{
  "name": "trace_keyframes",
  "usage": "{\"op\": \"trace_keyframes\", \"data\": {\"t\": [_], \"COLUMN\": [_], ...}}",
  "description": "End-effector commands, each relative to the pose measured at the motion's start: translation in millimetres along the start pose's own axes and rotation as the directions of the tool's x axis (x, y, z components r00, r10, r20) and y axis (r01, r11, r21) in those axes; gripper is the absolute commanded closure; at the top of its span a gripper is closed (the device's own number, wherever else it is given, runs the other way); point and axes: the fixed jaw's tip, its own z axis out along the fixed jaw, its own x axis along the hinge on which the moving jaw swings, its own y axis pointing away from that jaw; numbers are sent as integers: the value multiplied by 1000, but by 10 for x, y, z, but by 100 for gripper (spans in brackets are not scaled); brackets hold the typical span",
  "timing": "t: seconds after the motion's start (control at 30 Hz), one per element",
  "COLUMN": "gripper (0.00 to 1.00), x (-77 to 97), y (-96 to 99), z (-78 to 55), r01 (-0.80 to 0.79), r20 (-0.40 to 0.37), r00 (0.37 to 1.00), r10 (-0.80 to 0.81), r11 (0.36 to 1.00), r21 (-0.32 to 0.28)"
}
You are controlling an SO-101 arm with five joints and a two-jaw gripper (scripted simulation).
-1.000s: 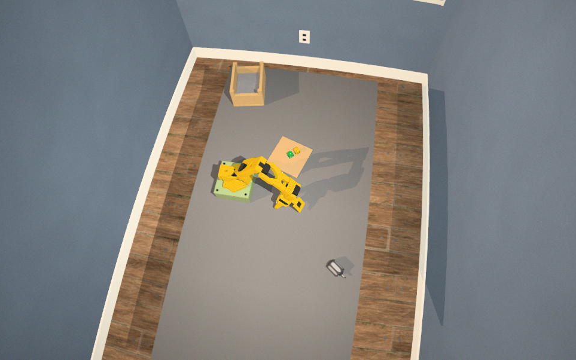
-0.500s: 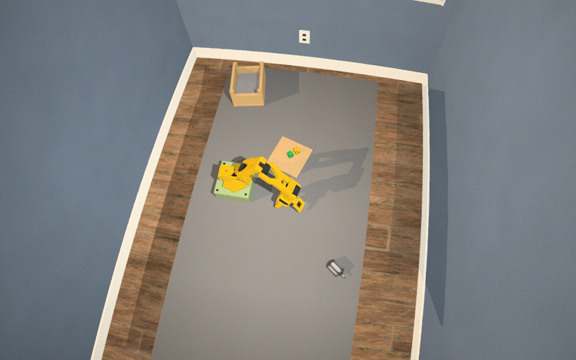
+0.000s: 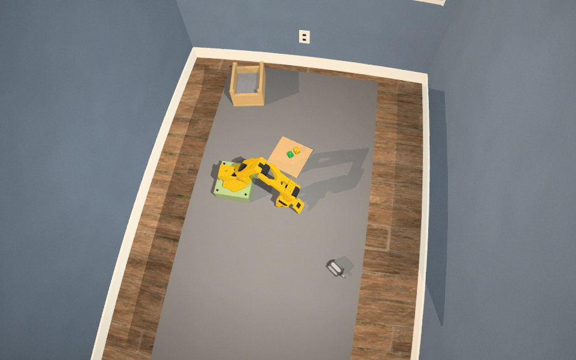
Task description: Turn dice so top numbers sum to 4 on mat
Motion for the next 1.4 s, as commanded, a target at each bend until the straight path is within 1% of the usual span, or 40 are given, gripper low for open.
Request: {"op": "trace_keyframes", "data": {"t": [0.0, 0.37, 0.73, 1.07, 1.37], "gripper": [86, 90, 91, 99, 100], "x": [-26, -25, -25, -25, -24], "y": [-26, -49, -52, -52, -52], "z": [24, 24, 24, 24, 12], "r01": [3, 3, 3, 3, 3], "r20": [3, 2, 2, 2, 9], "r00": [1000, 1000, 1000, 1000, 1000], "r10": [-3, -3, -3, -3, -3], "r11": [1000, 1000, 1000, 1000, 1000], "r21": [-9, -14, -15, -15, -15]}}
